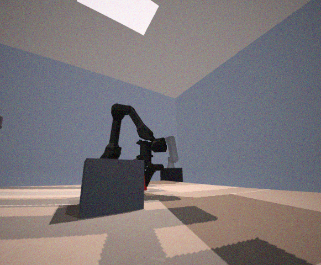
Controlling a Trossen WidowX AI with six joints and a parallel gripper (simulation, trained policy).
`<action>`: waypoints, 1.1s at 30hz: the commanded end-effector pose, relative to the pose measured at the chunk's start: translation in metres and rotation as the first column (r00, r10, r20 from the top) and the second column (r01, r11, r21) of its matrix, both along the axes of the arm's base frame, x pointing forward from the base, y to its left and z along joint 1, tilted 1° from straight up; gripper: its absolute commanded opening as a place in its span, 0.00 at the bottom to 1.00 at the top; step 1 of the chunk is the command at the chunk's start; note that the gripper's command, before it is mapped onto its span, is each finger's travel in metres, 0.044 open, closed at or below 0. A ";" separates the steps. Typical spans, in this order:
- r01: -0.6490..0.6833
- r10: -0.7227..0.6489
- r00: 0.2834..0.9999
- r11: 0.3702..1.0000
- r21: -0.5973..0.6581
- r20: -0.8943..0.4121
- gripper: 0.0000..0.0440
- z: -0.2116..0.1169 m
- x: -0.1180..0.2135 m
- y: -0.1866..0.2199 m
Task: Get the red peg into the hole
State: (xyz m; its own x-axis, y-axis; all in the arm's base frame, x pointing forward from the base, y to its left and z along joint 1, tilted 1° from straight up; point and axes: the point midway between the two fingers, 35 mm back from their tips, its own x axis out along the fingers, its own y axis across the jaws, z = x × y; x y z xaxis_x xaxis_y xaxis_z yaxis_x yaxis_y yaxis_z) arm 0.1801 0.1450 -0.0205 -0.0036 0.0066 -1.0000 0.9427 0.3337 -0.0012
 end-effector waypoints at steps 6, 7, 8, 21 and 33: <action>0.025 -0.030 0.997 0.998 0.065 0.067 0.00 0.027 0.018 0.011; 0.027 -0.032 0.997 0.997 0.072 0.076 0.00 0.030 0.021 0.012; 0.027 -0.034 0.996 0.996 0.079 0.085 0.00 0.034 0.023 0.013; 0.009 -0.039 0.975 0.990 0.139 0.218 0.00 0.089 0.059 0.016; 0.005 -0.037 0.952 0.994 0.107 0.303 0.00 0.139 0.088 -0.015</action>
